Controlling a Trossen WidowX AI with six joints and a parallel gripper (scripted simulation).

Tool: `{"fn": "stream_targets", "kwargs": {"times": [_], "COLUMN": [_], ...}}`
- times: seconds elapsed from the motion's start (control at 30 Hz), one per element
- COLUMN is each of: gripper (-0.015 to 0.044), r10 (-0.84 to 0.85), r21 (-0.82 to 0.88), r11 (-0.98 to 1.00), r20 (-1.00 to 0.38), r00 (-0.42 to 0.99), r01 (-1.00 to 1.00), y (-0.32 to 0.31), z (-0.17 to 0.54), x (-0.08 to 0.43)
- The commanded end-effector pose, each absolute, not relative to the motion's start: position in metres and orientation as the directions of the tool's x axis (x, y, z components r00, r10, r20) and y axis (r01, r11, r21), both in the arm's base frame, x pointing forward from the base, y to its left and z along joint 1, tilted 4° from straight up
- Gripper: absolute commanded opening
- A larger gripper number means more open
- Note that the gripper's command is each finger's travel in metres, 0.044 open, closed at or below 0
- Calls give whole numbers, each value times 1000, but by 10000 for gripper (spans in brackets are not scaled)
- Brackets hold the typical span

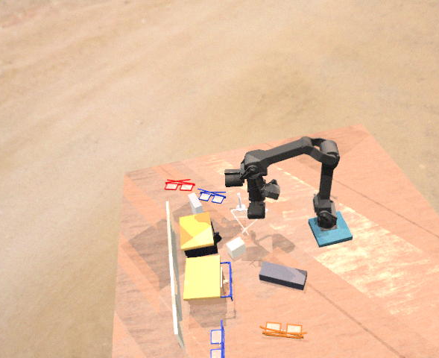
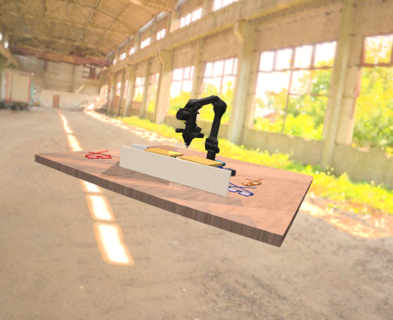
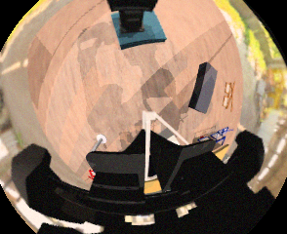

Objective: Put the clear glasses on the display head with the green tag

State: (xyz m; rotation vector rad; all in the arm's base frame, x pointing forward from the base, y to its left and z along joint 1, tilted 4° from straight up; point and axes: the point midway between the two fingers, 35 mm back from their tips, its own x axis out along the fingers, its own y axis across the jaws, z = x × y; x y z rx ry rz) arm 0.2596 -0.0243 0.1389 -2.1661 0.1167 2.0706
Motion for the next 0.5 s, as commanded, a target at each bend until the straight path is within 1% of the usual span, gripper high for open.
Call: {"fn": "stream_targets", "kwargs": {"times": [0.0,0.23,0.47], "gripper": [0,0,0], "r10": [42,44,47], "r21": [-55,-65,-72], "r11": [-965,-869,-717], "r20": [-998,-998,-997], "r00": [56,55,54], "r01": [-256,-490,-693], "y": [-38,-71,-105], "z": [142,140,138], "x": [264,267,266]}}
